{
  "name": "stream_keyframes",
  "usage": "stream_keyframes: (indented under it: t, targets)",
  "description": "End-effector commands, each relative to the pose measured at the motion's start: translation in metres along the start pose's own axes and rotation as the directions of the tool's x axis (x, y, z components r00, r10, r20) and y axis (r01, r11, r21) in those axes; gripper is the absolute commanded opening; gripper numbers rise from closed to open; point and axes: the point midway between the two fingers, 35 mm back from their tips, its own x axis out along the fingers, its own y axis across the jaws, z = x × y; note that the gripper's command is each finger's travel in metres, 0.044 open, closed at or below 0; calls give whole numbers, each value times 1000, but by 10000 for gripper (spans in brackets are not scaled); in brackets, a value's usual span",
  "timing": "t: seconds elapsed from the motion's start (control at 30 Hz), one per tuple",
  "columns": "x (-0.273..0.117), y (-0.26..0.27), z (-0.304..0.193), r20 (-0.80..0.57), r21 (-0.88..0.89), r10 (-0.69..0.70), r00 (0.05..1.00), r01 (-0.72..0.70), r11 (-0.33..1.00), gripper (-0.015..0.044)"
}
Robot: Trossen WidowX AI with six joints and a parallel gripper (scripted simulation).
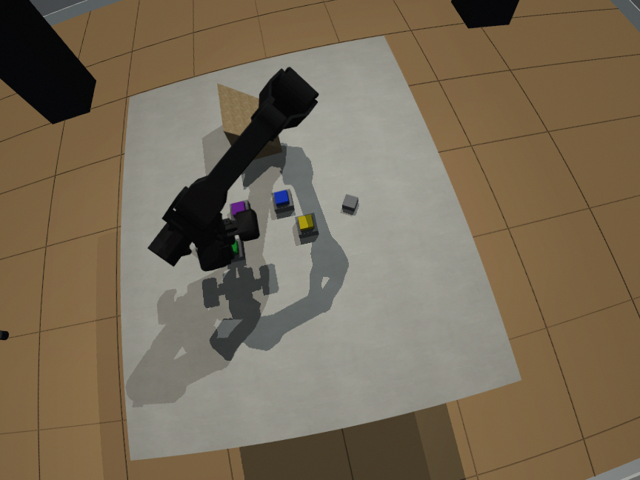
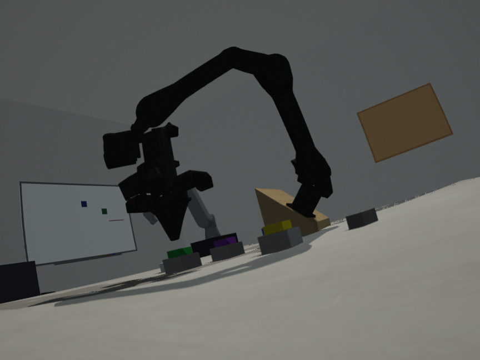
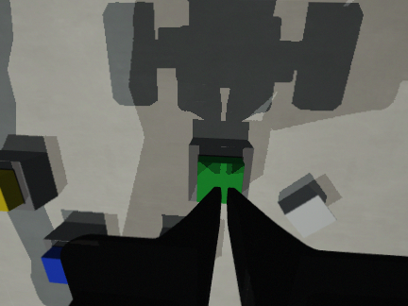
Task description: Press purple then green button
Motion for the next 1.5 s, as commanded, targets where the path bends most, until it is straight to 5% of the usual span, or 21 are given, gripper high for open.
stream_keyframes:
  t: [0.0, 0.97, 1.23, 1.47]
  targets:
    - [9, 2, -2, -3, 7, 9, 1000, -9, 1000, 20]
    - [26, 2, -2, -3, 7, 10, 1000, -10, 1000, 20]
    - [-9, 1, -2, -3, 7, 9, 1000, -9, 1000, 20]
    - [-39, 94, 14, -2, 14, -8, 1000, 8, 1000, 204]
